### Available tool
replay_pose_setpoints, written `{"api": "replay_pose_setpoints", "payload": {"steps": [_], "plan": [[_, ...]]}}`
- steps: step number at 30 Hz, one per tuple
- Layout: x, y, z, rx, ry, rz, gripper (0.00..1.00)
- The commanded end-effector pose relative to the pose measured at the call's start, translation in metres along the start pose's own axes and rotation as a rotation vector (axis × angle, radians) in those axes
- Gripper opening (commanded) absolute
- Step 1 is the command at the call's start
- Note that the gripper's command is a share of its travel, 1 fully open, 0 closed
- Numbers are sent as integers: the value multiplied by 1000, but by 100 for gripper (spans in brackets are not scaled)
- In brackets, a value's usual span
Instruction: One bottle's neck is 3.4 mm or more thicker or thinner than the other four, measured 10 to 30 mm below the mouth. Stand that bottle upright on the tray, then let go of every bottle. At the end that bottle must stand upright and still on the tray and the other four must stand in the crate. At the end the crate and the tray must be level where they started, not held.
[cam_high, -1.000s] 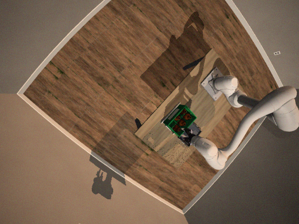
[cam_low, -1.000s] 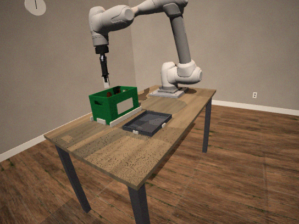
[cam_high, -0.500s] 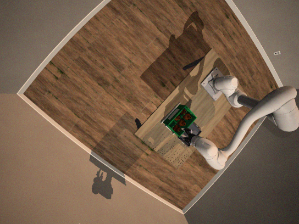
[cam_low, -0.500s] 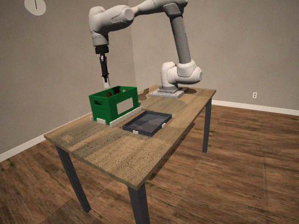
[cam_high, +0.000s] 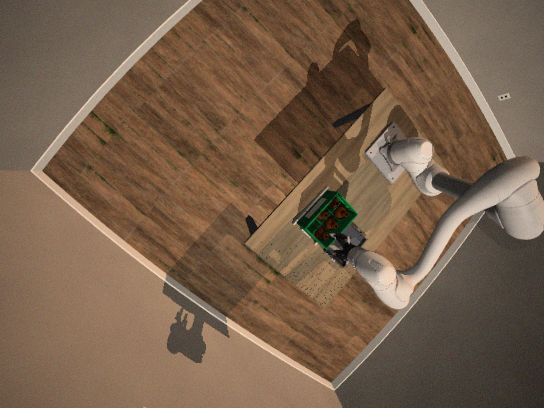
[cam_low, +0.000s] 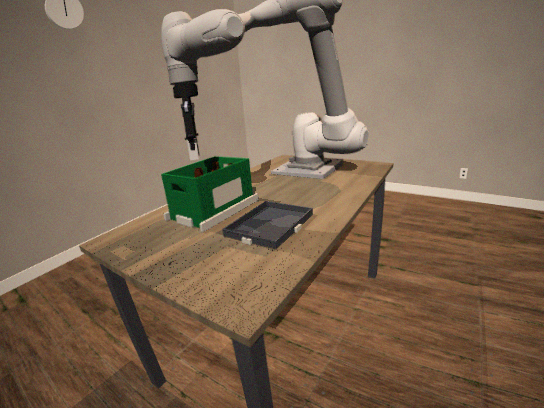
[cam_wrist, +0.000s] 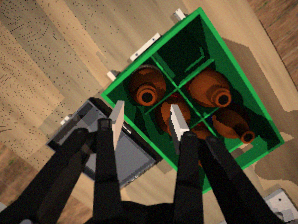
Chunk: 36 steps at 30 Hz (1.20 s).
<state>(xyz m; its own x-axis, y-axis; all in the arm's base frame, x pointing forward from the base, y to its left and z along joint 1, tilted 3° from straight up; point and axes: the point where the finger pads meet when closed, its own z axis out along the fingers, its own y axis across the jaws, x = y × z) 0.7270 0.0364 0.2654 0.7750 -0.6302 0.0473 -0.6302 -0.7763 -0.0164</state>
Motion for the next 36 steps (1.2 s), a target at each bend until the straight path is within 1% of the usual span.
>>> {"api": "replay_pose_setpoints", "payload": {"steps": [1,15,36], "plan": [[0,0,0,0,0,0,38],[0,0,6,0,0,0,38],[0,0,30,0,0,0,38]]}}
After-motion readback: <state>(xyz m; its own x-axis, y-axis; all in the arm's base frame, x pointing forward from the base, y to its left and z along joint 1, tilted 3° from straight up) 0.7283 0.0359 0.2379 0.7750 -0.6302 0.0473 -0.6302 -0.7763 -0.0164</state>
